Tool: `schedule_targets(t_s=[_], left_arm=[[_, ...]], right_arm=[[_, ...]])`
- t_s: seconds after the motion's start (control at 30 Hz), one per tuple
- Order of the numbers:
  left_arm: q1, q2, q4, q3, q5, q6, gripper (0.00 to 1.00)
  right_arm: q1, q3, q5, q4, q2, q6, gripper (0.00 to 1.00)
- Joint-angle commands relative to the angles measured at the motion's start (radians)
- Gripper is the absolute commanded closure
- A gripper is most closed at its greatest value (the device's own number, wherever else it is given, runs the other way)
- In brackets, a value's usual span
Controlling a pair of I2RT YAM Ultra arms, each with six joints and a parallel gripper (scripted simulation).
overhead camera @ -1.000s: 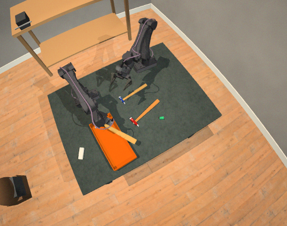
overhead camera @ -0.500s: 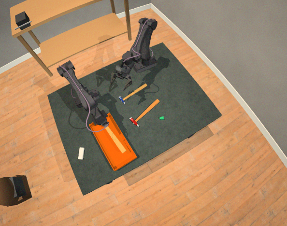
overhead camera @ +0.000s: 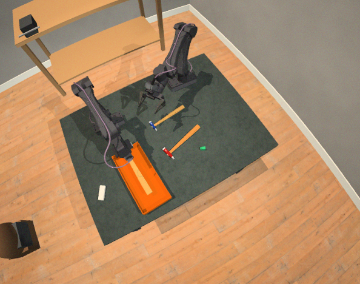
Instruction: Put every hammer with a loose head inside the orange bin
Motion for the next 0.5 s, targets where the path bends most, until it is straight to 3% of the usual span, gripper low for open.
schedule_targets(t_s=[0.0, 0.47], left_arm=[[-0.003, 0.011, 0.021, 0.011, -0.010, -0.003, 0.00], [-0.003, 0.011, 0.021, 0.011, -0.010, -0.003, 0.00]], right_arm=[[0.004, 0.069, -0.003, -0.025, -0.029, 0.016, 0.85], [0.004, 0.005, -0.004, 0.126, -0.016, 0.015, 0.85]])
